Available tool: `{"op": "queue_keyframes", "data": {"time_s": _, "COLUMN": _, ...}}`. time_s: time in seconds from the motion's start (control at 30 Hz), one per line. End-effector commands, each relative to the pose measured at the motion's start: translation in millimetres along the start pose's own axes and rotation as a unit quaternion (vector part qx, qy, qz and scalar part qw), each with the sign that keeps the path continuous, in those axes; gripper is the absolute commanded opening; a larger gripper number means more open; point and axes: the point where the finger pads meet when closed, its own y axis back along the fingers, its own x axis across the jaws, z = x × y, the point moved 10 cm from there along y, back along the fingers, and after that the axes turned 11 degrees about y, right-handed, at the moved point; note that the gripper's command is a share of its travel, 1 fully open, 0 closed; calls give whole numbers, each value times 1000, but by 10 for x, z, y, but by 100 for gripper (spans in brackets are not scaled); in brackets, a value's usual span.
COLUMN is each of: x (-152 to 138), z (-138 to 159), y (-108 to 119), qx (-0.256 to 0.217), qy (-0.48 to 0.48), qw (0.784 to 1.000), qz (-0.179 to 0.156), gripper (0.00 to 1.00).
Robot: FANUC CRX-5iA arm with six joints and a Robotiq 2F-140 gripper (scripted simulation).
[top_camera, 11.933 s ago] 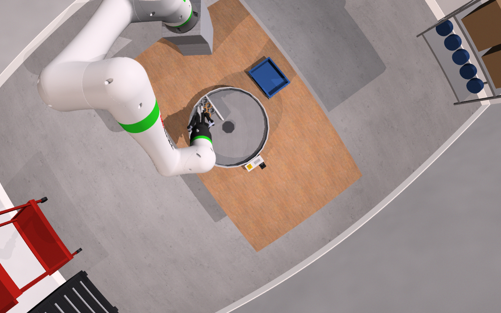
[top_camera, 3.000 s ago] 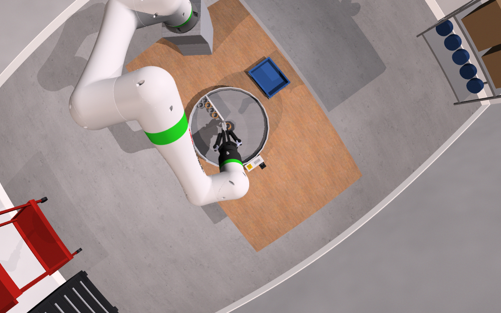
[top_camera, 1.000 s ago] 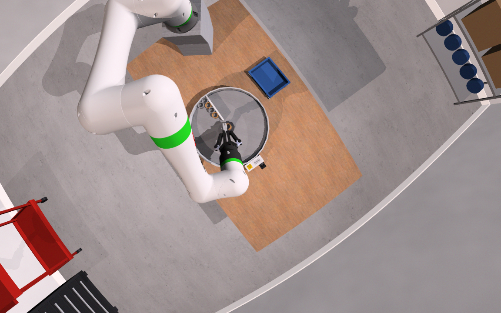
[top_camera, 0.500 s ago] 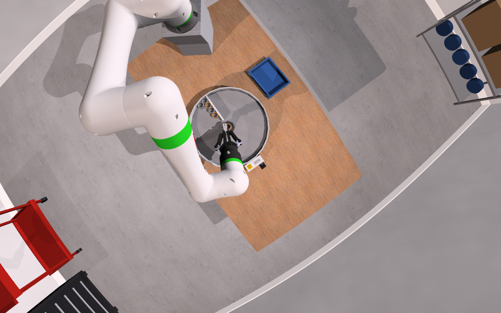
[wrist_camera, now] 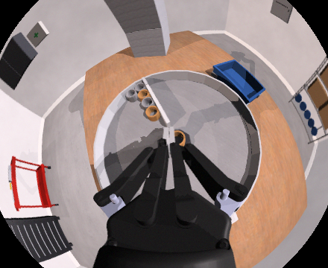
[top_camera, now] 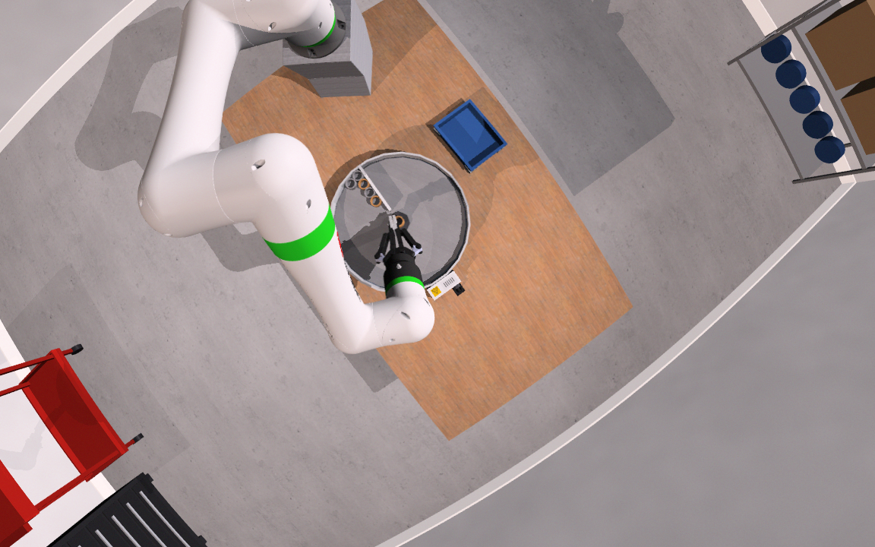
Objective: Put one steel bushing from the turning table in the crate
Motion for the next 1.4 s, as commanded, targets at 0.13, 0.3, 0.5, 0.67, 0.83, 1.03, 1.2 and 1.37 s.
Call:
{"op": "queue_keyframes", "data": {"time_s": 0.13, "x": 0, "z": 0, "y": 2, "qx": 0, "qy": 0, "qw": 1000, "qz": 0, "gripper": 0}}
{"op": "queue_keyframes", "data": {"time_s": 0.3, "x": 0, "z": 0, "y": 2, "qx": 0, "qy": 0, "qw": 1000, "qz": 0, "gripper": 0}}
{"op": "queue_keyframes", "data": {"time_s": 0.5, "x": 0, "z": 0, "y": 2, "qx": 0, "qy": 0, "qw": 1000, "qz": 0, "gripper": 0}}
{"op": "queue_keyframes", "data": {"time_s": 0.67, "x": 0, "z": 3, "y": -1, "qx": 0, "qy": 0, "qw": 1000, "qz": 0, "gripper": 0}}
{"op": "queue_keyframes", "data": {"time_s": 0.83, "x": -2, "z": 10, "y": -10, "qx": 0, "qy": 0, "qw": 1000, "qz": 0, "gripper": 0}}
{"op": "queue_keyframes", "data": {"time_s": 1.03, "x": -3, "z": 19, "y": -21, "qx": 0, "qy": 0, "qw": 1000, "qz": 0, "gripper": 0}}
{"op": "queue_keyframes", "data": {"time_s": 1.2, "x": -5, "z": 30, "y": -34, "qx": 0, "qy": 0, "qw": 1000, "qz": 0, "gripper": 0}}
{"op": "queue_keyframes", "data": {"time_s": 1.37, "x": -6, "z": 37, "y": -42, "qx": 0, "qy": 0, "qw": 1000, "qz": 0, "gripper": 0}}
